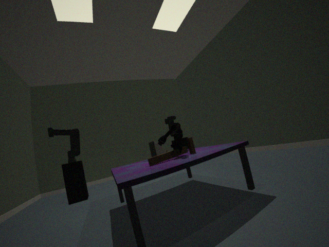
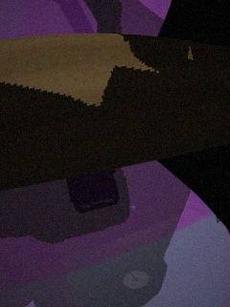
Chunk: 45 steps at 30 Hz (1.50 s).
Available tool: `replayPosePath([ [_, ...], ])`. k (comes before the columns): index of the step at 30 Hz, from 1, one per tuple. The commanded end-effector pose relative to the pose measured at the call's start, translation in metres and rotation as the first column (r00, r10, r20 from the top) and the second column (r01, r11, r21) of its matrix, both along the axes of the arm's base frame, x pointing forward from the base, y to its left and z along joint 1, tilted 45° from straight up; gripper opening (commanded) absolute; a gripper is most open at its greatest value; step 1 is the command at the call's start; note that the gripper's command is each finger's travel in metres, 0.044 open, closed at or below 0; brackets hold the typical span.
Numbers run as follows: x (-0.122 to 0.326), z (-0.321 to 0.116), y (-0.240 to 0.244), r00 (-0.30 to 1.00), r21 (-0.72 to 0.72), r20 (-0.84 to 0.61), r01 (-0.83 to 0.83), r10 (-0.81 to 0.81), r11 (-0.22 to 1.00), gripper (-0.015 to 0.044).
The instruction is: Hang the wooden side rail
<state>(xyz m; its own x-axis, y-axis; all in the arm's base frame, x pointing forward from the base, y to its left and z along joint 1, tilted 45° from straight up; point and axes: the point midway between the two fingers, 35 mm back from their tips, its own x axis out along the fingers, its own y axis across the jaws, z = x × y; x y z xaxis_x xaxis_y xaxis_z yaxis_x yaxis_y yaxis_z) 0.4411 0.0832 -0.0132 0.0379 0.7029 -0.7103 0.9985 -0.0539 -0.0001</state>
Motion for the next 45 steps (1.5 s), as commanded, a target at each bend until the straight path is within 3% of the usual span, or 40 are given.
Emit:
replayPosePath([
  [1, 0.0025, 0.0065, -0.003, 1.0, 0.001, 0.012, 0.009, -0.009, 1.0, 0.0],
  [45, 0.0027, 0.0098, 0.0002, 1.0, 0.001, 0.012, 0.009, -0.009, 1.0, 0.0],
])
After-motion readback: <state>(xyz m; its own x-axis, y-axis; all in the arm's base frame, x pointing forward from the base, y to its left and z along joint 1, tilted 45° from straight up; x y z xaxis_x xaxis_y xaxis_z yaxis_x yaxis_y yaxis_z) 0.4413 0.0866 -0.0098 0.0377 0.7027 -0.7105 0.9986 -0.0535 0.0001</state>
